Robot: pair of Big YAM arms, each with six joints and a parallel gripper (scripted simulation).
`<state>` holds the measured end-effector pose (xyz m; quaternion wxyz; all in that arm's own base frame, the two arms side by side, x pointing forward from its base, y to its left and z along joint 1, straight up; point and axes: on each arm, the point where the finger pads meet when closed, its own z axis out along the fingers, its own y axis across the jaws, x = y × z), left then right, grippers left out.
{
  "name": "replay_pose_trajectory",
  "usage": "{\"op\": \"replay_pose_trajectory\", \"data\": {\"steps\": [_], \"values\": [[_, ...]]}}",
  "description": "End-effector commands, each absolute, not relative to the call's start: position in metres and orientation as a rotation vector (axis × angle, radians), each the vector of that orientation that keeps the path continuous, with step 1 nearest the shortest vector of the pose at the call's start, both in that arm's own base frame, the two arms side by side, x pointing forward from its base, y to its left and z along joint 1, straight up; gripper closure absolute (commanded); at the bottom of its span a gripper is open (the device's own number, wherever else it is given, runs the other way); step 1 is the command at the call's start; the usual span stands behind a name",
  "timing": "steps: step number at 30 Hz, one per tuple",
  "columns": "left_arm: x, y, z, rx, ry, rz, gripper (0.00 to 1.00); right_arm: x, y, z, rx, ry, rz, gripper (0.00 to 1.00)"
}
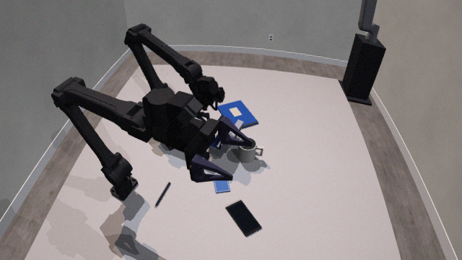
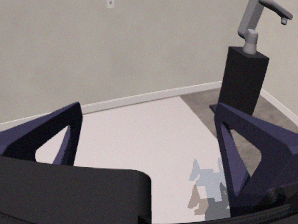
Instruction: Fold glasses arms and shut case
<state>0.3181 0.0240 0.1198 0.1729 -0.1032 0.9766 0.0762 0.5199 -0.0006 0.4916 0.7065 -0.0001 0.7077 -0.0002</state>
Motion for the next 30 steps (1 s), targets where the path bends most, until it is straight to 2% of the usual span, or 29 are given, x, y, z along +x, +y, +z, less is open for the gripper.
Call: {"op": "replay_pose_trajectory", "data": {"steps": [1,30], "values": [[0.345,0.03,0.144,-0.145,2.771,0.218,0.04,0.525,0.002,0.485,0.003,1.593,0.009,0.0],[0.363,0.058,0.13,0.507,2.891,0.092,0.04,0.525,0.002,0.485,0.003,1.593,0.009,0.0]]}}
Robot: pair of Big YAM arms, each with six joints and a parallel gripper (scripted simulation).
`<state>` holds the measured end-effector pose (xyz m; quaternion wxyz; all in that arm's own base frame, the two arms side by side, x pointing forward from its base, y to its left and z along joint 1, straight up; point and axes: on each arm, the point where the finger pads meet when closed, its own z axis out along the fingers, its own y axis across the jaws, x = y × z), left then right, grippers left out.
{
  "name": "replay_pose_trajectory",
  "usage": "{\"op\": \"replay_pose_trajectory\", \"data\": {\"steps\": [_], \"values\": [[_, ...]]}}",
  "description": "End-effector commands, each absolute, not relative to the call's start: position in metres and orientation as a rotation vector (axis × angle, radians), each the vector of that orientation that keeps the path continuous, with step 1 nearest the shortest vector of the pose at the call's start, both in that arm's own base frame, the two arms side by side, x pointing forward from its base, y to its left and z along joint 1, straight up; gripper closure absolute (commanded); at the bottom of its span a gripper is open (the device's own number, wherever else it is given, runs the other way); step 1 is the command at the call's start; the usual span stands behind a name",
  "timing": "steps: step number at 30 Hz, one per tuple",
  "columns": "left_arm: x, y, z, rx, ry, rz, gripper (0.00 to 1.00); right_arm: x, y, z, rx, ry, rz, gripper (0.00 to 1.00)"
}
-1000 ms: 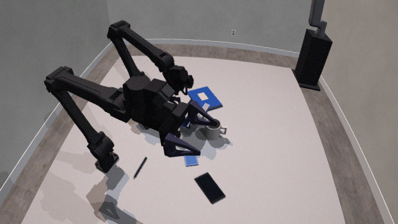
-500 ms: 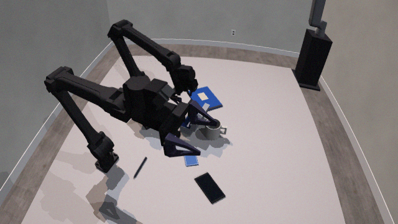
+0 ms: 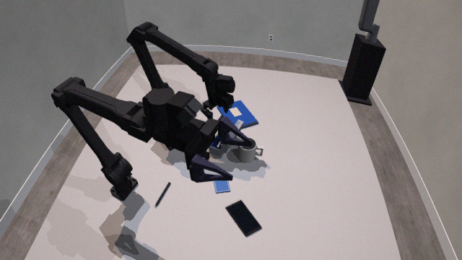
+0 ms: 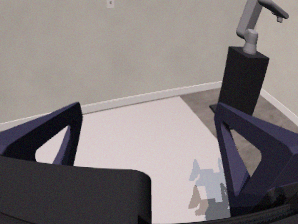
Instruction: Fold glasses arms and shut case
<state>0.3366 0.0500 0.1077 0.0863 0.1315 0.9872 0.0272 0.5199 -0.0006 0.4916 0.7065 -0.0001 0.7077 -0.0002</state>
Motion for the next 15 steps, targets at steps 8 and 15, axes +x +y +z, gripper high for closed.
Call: {"op": "replay_pose_trajectory", "data": {"steps": [8,15], "values": [[0.368,0.069,0.124,0.713,2.876,0.02,0.04,0.525,0.002,0.485,0.003,1.593,0.009,0.0],[0.363,0.074,0.113,0.844,2.868,-0.044,0.04,0.525,0.002,0.485,0.003,1.593,0.009,0.0]]}}
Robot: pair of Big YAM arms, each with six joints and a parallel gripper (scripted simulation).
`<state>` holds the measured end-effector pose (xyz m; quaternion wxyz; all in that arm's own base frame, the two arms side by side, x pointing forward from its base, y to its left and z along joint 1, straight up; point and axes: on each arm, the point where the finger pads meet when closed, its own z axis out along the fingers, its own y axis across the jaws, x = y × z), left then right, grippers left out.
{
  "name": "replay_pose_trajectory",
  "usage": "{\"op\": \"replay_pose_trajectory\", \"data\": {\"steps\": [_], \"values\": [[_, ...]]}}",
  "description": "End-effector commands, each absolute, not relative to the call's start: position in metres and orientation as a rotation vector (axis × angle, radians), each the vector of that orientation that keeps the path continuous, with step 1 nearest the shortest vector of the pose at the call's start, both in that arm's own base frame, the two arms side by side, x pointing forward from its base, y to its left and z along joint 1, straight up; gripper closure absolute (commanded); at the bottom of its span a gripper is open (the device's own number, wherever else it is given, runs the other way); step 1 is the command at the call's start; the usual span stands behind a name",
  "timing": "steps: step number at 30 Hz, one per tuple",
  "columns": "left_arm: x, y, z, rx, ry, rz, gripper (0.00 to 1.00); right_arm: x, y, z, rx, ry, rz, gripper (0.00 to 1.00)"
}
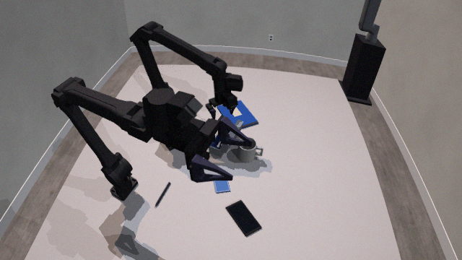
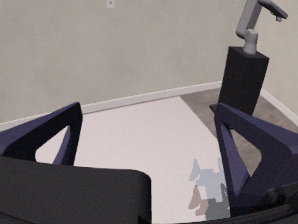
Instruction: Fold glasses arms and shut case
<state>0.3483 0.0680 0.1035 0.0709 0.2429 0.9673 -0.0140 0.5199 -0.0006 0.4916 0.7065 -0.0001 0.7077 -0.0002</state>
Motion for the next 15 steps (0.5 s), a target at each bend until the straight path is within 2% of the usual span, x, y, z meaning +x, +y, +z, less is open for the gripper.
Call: {"op": "replay_pose_trajectory", "data": {"steps": [1,15], "values": [[0.372,0.077,0.123,0.862,2.84,-0.033,0.04,0.525,0.002,0.485,0.003,1.593,0.009,0.0],[0.379,0.097,0.113,1.161,2.72,-0.164,0.04,0.525,0.002,0.485,0.003,1.593,0.009,0.0]]}}
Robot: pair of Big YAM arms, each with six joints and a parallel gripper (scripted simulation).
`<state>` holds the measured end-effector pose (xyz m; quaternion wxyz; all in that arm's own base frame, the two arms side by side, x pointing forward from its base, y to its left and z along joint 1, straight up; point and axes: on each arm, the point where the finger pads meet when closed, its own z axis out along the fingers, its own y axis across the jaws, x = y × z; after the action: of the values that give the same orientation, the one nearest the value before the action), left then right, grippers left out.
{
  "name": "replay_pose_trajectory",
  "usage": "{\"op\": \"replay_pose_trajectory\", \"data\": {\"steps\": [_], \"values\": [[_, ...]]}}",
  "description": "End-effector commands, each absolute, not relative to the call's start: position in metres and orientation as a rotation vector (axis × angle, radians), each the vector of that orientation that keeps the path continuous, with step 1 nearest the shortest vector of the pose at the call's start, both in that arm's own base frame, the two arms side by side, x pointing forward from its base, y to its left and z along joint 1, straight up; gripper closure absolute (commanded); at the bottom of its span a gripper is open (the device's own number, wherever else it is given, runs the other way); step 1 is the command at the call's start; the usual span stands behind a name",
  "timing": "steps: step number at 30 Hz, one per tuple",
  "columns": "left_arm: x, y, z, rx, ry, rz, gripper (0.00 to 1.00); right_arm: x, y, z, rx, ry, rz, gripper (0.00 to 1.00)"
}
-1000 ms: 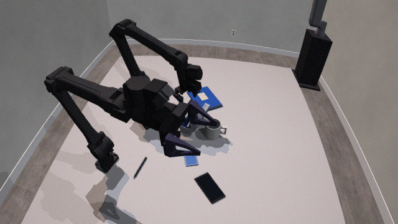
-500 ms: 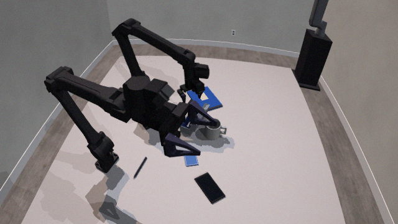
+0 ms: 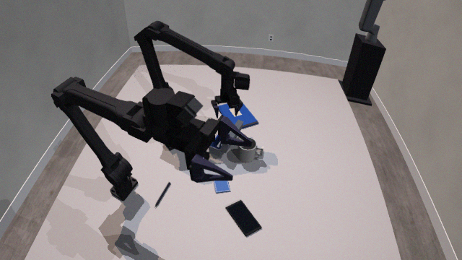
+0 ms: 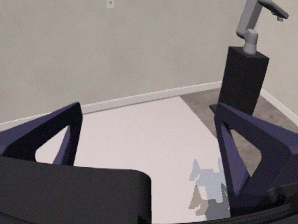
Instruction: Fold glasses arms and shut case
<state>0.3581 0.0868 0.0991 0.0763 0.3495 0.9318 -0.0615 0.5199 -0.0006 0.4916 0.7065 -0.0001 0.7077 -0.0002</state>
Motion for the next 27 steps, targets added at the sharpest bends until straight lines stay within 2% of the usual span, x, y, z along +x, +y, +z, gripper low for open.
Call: {"op": "replay_pose_trajectory", "data": {"steps": [1,27], "values": [[0.379,0.097,0.113,1.161,2.72,-0.164,0.04,0.525,0.002,0.485,0.003,1.593,0.009,0.0],[0.391,0.14,0.1,1.58,2.34,-0.338,0.04,0.525,0.002,0.485,0.003,1.593,0.009,0.0]]}}
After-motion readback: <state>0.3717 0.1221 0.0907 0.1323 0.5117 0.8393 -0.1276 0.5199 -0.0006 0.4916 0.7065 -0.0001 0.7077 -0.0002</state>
